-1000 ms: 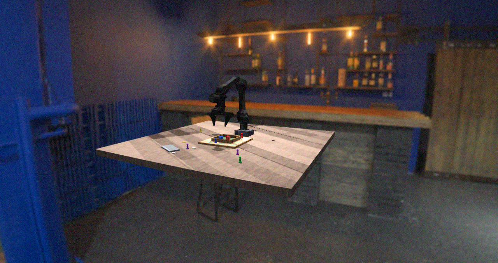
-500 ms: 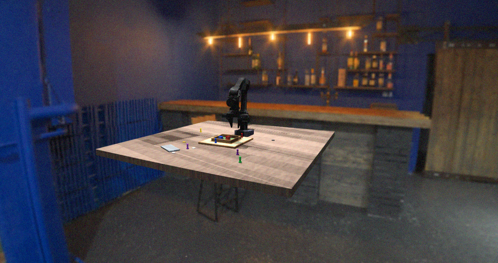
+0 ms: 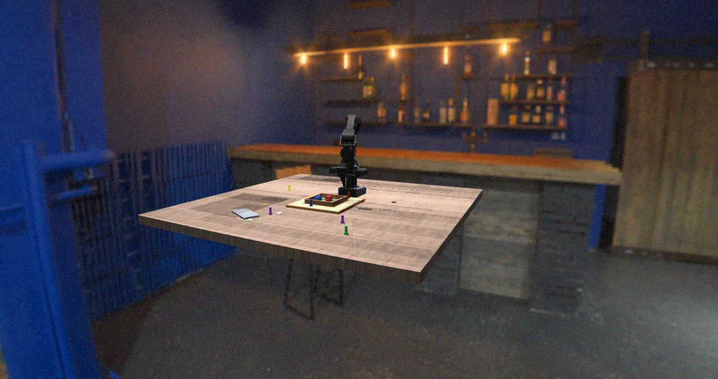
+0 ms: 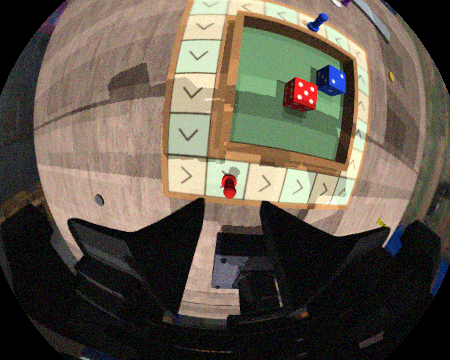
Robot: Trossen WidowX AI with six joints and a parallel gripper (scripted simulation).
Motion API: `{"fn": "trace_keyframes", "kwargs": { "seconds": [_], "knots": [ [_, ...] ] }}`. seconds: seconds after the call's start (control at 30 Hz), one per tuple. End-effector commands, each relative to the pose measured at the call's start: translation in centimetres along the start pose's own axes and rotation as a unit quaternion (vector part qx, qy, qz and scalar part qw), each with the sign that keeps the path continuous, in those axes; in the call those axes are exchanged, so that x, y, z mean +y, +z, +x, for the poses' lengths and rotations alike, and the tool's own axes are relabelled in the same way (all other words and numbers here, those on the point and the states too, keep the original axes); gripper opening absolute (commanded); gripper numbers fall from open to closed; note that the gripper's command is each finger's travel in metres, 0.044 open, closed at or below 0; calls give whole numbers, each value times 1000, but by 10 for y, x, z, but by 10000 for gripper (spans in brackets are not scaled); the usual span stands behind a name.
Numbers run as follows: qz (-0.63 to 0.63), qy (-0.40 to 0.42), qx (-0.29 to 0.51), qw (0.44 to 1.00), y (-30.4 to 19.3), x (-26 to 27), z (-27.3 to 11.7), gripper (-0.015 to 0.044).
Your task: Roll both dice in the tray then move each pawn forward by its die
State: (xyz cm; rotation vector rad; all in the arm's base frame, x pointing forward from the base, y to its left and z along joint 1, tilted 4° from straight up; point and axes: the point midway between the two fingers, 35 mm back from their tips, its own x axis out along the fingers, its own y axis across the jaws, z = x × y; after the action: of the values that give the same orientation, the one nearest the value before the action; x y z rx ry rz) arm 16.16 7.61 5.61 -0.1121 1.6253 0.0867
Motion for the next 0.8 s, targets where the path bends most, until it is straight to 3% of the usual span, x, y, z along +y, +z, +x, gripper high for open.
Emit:
{"fn": "trace_keyframes", "kwargs": {
  "seconds": [0.0, 0.77],
  "knots": [
    [1, 2, 1, 1000, -2, 1, 8, 200],
    [1, 2, 1, 1000, -2, 1, 43, 200]
  ]
}}
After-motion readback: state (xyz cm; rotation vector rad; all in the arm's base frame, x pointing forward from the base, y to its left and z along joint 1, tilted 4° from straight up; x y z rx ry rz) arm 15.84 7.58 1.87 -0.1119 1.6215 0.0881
